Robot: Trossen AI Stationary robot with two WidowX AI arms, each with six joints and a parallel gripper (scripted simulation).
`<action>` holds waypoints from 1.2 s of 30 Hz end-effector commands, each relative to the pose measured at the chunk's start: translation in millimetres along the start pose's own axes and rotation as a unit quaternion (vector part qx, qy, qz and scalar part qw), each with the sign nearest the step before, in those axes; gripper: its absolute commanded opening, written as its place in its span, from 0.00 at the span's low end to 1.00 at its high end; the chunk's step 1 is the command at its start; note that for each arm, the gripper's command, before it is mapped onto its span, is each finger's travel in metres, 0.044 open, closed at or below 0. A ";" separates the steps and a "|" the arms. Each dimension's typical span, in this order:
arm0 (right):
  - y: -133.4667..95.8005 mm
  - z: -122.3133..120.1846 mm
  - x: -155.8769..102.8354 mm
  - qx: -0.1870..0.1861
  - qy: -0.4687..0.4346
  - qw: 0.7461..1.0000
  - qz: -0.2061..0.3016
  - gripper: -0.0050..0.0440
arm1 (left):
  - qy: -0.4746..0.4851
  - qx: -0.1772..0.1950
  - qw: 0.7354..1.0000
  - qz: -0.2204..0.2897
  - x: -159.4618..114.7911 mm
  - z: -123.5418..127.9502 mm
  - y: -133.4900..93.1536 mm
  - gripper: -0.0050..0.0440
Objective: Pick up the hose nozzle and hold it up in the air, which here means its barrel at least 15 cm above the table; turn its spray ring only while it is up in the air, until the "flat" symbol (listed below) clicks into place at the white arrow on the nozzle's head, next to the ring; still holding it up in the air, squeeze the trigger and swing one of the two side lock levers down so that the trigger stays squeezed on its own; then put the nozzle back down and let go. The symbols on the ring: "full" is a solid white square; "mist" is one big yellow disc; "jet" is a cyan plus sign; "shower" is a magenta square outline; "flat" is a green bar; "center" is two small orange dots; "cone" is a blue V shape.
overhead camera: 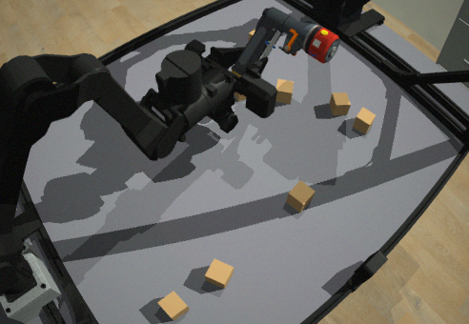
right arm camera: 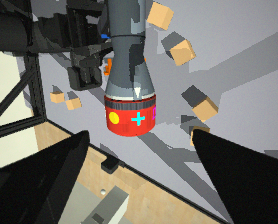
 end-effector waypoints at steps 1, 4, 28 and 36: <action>-4.3 1.2 -0.1 0.009 0.003 1.000 0.002 0.92 | -0.002 -0.002 1.000 0.016 -10.2 -0.3 2.3 0.10; -4.3 -2.7 0.2 0.037 0.003 0.999 0.004 0.92 | -0.002 -0.002 1.000 0.016 -10.2 -0.3 2.3 0.10; 5.9 -37.1 1.4 0.200 0.005 0.980 0.012 0.92 | -0.002 -0.002 1.000 0.016 -10.2 -0.3 2.3 0.10; 11.7 -48.3 2.3 0.251 0.005 0.968 0.015 0.92 | -0.002 -0.002 1.000 0.016 -10.2 -0.3 2.3 0.10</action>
Point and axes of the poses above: on each arm, the point midway between the two fingers, 35 mm back from their tips, its own y axis out along the fingers, its own z axis across the jaws, x = y × z, the point moved 1 cm from there along -y, back along the fingers, and after that the axes turned 2 degrees about y, right-handed, at the moved point
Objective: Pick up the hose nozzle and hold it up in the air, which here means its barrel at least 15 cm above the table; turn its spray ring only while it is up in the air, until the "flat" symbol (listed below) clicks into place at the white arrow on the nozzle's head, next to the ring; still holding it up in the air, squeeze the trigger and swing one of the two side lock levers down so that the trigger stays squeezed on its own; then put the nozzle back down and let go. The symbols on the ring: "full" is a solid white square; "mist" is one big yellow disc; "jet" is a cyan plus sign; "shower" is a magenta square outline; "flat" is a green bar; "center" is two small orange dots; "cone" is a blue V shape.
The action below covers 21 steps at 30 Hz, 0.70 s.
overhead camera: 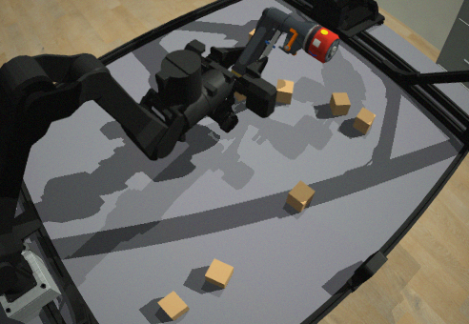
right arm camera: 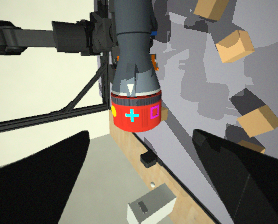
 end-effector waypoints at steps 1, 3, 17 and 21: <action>-0.1 -8.8 2.7 0.028 -0.005 1.000 0.000 0.92 | -0.001 -0.002 1.000 0.015 -9.7 -0.2 2.2 0.10; 0.1 -12.9 3.3 0.049 -0.005 0.999 0.001 0.92 | -0.001 -0.002 1.000 0.015 -9.7 -0.2 2.2 0.10; 4.7 -31.6 4.7 0.126 -0.007 0.992 0.006 0.92 | -0.001 -0.002 1.000 0.015 -9.7 -0.2 2.2 0.10; 7.4 -39.6 6.0 0.150 -0.013 0.989 0.006 0.92 | -0.001 -0.002 1.000 0.015 -9.7 -0.2 2.2 0.10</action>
Point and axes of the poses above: on each arm, the point midway between the two fingers, 35 mm back from their tips, its own y axis out along the fingers, its own z axis across the jaws, x = y × z, the point moved 1 cm from there along -y, back along the fingers, and after that the axes turned 2 degrees about y, right-handed, at the moved point
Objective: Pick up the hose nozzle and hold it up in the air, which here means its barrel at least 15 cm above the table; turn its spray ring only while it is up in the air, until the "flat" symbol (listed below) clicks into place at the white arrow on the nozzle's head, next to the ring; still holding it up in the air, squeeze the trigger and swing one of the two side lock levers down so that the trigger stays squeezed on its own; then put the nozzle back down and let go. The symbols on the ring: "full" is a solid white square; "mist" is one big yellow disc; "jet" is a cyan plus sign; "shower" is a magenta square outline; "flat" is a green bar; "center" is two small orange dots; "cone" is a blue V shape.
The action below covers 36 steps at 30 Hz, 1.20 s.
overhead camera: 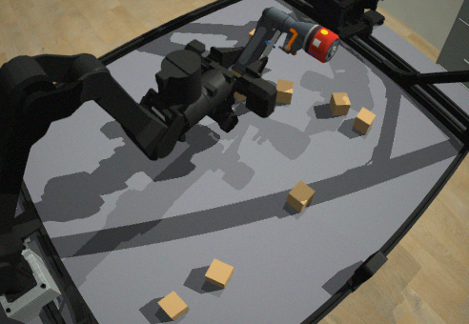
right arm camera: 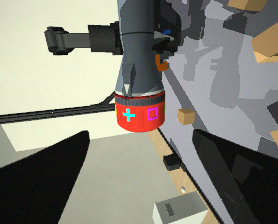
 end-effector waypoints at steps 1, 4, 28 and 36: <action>-0.3 -17.2 4.5 0.009 -0.021 1.000 -0.004 0.92 | -0.001 -0.002 1.000 0.015 -9.7 -0.1 2.2 0.10; 0.6 -23.7 5.4 0.015 -0.030 0.999 -0.005 0.92 | -0.001 -0.002 1.000 0.015 -9.7 -0.1 2.2 0.10; 26.9 -20.4 0.9 0.078 0.026 0.997 0.008 0.92 | -0.001 -0.002 1.000 0.015 -9.7 -0.1 2.2 0.10; 39.6 -17.3 0.7 0.089 0.034 0.995 0.010 0.92 | -0.001 -0.002 1.000 0.015 -9.7 -0.1 2.2 0.10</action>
Point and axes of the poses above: on each arm, the point midway between the two fingers, 35 mm back from their tips, its own y axis out along the fingers, its own z axis across the jaws, x = y × z, the point moved 1 cm from there along -y, back along the fingers, and after that the axes turned 2 degrees about y, right-handed, at the moved point
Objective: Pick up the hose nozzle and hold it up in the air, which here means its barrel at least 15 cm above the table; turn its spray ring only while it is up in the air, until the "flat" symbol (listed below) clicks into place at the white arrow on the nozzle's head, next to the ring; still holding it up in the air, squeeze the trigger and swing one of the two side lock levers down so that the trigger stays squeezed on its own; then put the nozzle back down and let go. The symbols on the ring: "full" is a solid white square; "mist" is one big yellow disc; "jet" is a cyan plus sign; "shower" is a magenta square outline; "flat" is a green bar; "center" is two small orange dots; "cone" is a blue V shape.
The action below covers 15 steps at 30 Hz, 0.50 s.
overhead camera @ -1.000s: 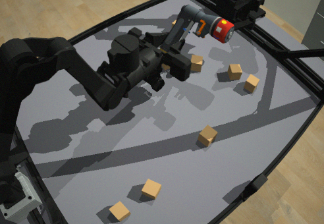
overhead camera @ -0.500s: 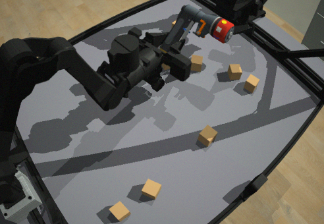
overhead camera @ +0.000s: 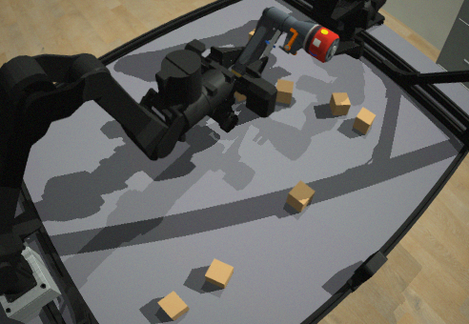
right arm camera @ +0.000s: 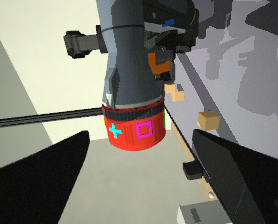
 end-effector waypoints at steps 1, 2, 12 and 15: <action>7.8 0.6 -0.8 0.005 0.002 1.000 0.000 0.92 | -0.001 -0.002 1.000 0.014 -9.2 -0.3 2.1 0.10; 9.4 0.7 -0.9 0.006 0.003 1.000 0.000 0.92 | -0.001 -0.002 1.000 0.014 -9.2 -0.3 2.1 0.10; 22.5 1.5 -1.2 0.014 0.006 1.000 0.002 0.92 | -0.001 -0.002 1.000 0.014 -9.2 -0.3 2.1 0.10; 27.5 1.9 -1.4 0.016 0.007 1.000 0.002 0.92 | -0.001 -0.002 1.000 0.014 -9.2 -0.3 2.1 0.10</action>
Point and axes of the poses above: on each arm, the point midway between the two fingers, 35 mm back from their tips, its own y axis out along the fingers, its own z axis across the jaws, x = y × z, the point moved 1 cm from there along -y, back along the fingers, and after that the axes turned 2 degrees about y, right-handed, at the moved point
